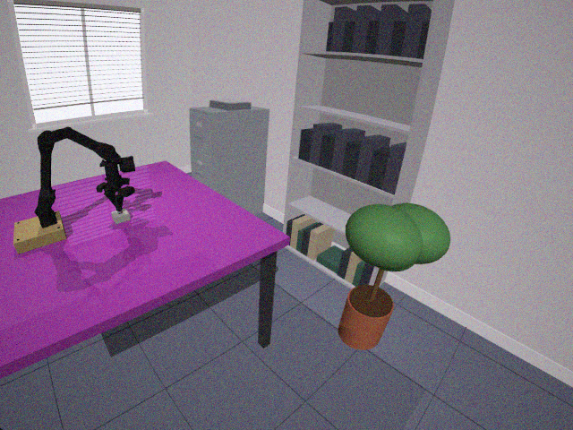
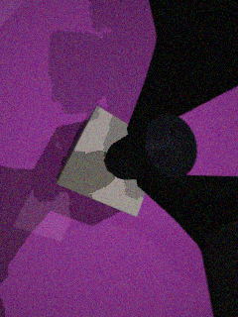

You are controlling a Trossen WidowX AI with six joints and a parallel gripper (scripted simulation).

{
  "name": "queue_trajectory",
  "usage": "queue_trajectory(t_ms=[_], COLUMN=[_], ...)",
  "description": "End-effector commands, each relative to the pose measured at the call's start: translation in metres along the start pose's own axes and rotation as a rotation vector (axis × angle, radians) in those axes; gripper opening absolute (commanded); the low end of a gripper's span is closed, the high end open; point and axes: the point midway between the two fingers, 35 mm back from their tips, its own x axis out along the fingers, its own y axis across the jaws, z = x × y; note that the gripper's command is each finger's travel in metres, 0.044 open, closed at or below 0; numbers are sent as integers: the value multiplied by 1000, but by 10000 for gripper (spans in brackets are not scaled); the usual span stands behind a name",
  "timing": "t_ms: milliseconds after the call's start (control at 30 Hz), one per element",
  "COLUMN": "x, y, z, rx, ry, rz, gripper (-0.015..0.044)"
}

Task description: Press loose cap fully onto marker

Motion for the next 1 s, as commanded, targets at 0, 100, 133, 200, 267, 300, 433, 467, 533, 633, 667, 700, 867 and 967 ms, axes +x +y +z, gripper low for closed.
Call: queue_trajectory(t_ms=[0,100,133,200,267,300,433,467,533,633,667,700,867,967], x=[0,0,0,0,0,0,-3,-10,-39,-73,-75,-75,-74,-70], y=[0,0,0,0,0,0,0,-1,-2,0,0,0,0,1], z=[0,0,0,0,0,0,0,1,2,0,0,0,0,1], rx=[0,0,0,0,0,0,0,0,-1,0,0,0,55,301], ry=[0,0,0,0,0,0,0,-1,-3,-1,0,0,0,0], rz=[0,0,0,0,0,0,0,-1,-5,-1,0,0,0,-1], gripper=[158,236,263,315,368,394,440,440,440,440,440,440,388,309])
